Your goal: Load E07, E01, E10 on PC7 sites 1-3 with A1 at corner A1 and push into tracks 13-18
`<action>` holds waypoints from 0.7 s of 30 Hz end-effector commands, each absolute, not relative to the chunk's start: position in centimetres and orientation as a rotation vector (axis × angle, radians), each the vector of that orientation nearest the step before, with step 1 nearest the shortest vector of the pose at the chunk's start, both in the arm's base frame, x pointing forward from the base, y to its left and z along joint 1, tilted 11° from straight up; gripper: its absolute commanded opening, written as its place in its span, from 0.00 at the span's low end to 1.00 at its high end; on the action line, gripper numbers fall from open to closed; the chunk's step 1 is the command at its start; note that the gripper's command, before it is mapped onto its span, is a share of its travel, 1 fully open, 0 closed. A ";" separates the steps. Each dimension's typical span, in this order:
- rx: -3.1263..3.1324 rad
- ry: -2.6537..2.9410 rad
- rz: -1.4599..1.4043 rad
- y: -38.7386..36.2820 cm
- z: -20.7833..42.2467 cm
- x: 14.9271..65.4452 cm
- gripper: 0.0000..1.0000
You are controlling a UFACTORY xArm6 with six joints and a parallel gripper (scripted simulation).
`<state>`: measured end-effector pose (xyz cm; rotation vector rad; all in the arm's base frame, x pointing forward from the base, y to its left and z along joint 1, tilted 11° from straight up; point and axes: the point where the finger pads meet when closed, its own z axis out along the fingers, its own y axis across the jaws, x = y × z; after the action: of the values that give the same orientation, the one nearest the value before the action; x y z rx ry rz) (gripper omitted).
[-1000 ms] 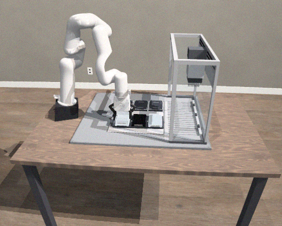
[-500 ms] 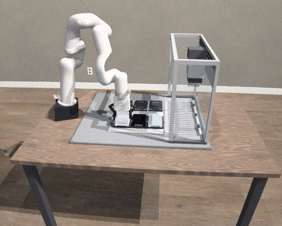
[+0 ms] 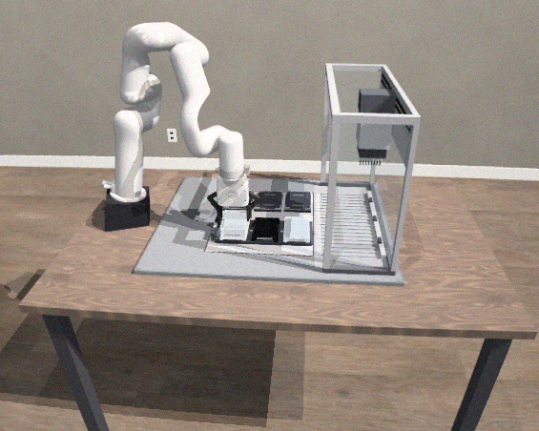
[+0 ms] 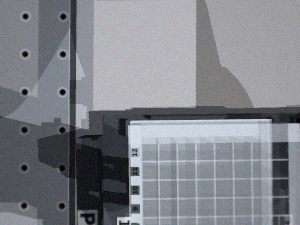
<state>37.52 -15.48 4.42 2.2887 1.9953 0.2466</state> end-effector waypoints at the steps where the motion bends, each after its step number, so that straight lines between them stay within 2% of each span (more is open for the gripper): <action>1: 2.287 1.993 0.248 -15.6 5.3 37.5 1.00; 21: 2.287 1.993 0.248 -15.7 8.3 36.9 1.00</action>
<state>36.94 -15.59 7.53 2.2887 1.9953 0.2463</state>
